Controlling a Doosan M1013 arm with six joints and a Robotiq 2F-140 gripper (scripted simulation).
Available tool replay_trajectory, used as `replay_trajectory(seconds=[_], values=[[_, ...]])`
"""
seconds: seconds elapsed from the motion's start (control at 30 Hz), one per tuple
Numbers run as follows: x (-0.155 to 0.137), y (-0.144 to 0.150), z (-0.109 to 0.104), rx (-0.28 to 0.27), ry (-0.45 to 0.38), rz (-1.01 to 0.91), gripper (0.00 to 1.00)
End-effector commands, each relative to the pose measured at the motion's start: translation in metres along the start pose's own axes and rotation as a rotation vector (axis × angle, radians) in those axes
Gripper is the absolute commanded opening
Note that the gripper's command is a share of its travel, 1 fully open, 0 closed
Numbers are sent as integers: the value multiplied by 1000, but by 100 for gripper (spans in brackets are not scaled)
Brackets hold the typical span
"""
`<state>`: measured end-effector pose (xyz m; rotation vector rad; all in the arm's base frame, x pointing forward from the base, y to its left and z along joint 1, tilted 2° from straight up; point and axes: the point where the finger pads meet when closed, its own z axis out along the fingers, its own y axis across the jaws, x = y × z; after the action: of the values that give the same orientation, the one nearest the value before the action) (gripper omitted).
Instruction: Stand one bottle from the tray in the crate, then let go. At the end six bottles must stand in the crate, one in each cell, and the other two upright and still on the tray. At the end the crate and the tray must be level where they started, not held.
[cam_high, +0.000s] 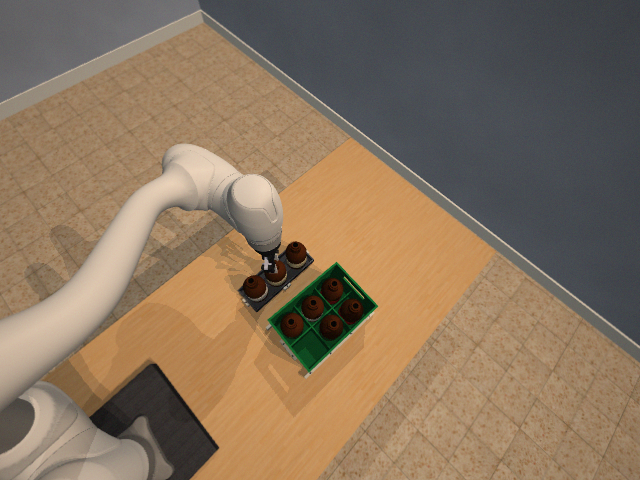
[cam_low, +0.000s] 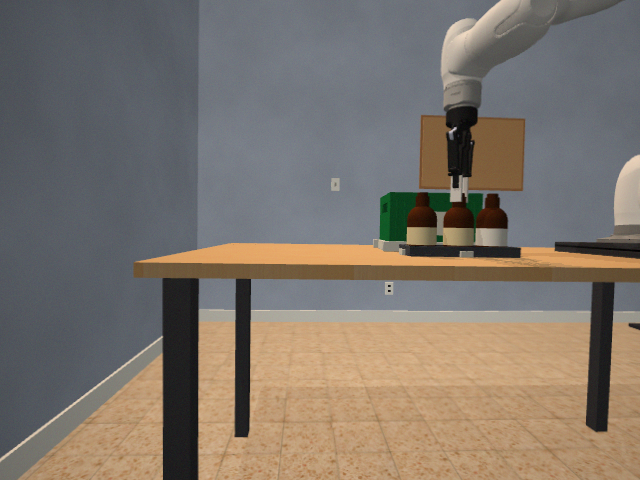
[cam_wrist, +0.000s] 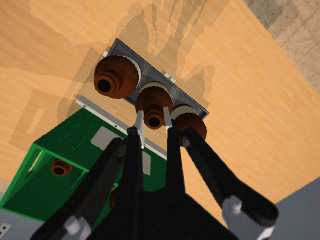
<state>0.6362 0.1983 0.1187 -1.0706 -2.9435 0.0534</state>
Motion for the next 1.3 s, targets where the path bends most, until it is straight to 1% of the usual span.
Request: replay_trajectory(seconds=[0.0,0.87,1.27], values=[[0,0,0,0,0,0,0],[0,0,0,0,0,0,0],[0,0,-4,0,0,0,0]])
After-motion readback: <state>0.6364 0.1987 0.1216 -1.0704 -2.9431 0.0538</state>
